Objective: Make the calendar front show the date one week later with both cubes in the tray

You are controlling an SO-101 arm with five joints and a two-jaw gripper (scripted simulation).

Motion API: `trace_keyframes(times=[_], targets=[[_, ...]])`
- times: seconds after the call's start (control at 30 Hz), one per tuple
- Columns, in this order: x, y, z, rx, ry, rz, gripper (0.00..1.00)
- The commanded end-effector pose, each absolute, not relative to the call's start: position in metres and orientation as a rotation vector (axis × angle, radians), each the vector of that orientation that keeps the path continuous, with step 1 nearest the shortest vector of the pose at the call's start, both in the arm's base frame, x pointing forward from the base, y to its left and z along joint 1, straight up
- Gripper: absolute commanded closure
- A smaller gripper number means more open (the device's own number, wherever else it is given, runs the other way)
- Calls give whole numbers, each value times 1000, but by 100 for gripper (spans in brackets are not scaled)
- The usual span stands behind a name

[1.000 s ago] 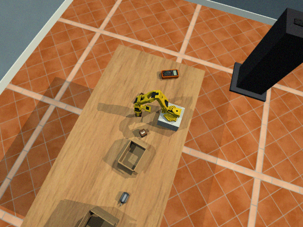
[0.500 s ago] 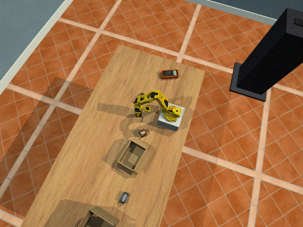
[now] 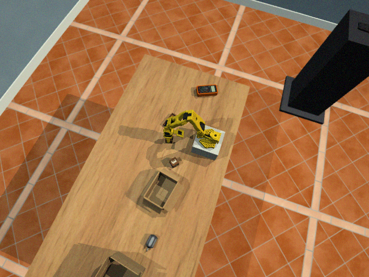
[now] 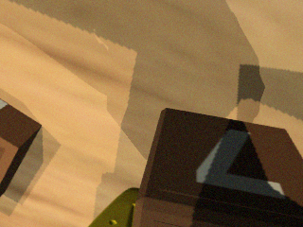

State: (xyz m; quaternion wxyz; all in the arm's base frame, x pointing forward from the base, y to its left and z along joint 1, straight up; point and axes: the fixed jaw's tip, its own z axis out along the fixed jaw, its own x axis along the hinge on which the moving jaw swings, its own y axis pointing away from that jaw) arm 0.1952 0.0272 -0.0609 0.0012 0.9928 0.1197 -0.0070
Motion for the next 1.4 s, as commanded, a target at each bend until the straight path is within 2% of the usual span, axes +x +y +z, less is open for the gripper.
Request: trace_keyframes(times=[0.0, 0.93, 1.03, 1.23, 1.37], targets=[[193, 29, -65, 3118, 372, -30, 100], [193, 29, -72, 3118, 372, -30, 100], [193, 29, -72, 3118, 372, -30, 95], [193, 29, -72, 3118, 372, -30, 79], [193, 29, -72, 3118, 372, -30, 76]])
